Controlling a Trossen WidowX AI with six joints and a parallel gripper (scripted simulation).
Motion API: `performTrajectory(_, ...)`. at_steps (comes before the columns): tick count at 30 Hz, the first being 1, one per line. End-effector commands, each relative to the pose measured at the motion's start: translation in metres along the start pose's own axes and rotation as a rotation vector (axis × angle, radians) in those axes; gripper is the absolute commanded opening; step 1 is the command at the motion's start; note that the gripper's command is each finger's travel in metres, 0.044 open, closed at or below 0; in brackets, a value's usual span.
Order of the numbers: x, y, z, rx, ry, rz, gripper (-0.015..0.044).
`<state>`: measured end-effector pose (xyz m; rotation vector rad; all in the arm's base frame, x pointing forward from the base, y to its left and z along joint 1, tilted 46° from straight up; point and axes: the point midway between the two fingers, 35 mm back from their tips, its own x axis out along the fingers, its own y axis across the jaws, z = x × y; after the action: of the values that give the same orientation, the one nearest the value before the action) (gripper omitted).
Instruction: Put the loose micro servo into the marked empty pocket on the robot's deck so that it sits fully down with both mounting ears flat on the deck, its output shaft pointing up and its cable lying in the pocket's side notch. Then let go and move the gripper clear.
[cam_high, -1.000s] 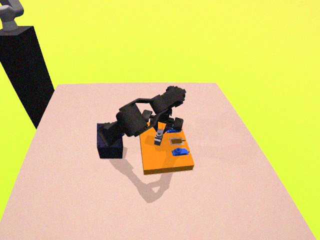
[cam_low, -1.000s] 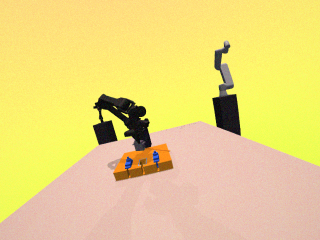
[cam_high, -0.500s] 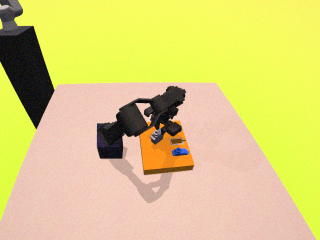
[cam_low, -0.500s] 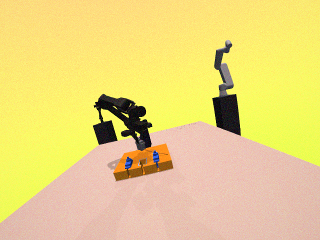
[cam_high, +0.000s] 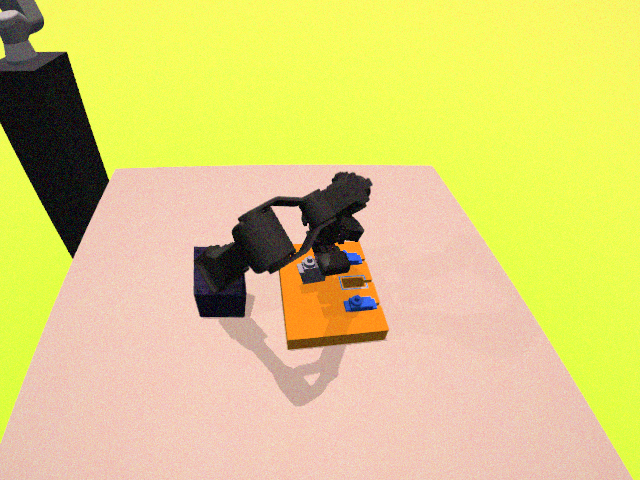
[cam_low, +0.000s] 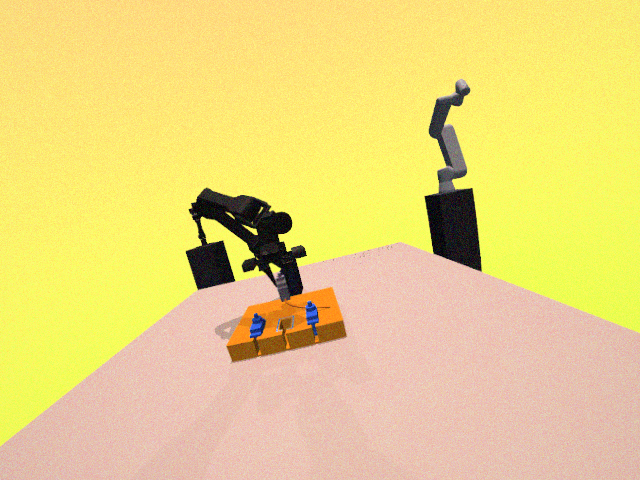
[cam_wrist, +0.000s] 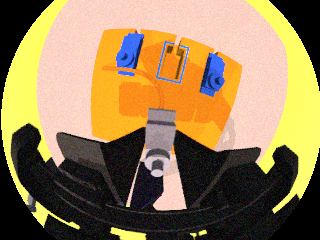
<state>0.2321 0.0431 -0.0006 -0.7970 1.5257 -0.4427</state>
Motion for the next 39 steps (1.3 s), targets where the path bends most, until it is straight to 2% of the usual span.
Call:
performTrajectory(1, 0.0, -0.001, 0.0, 0.112, -0.002, -0.004, 0.0)
performTrajectory(11, 0.0, -0.002, 0.006, 0.113, -0.003, -0.004, 0.0)
performTrajectory(39, -0.001, -0.015, 0.108, 0.124, -0.006, -0.005, 0.0)
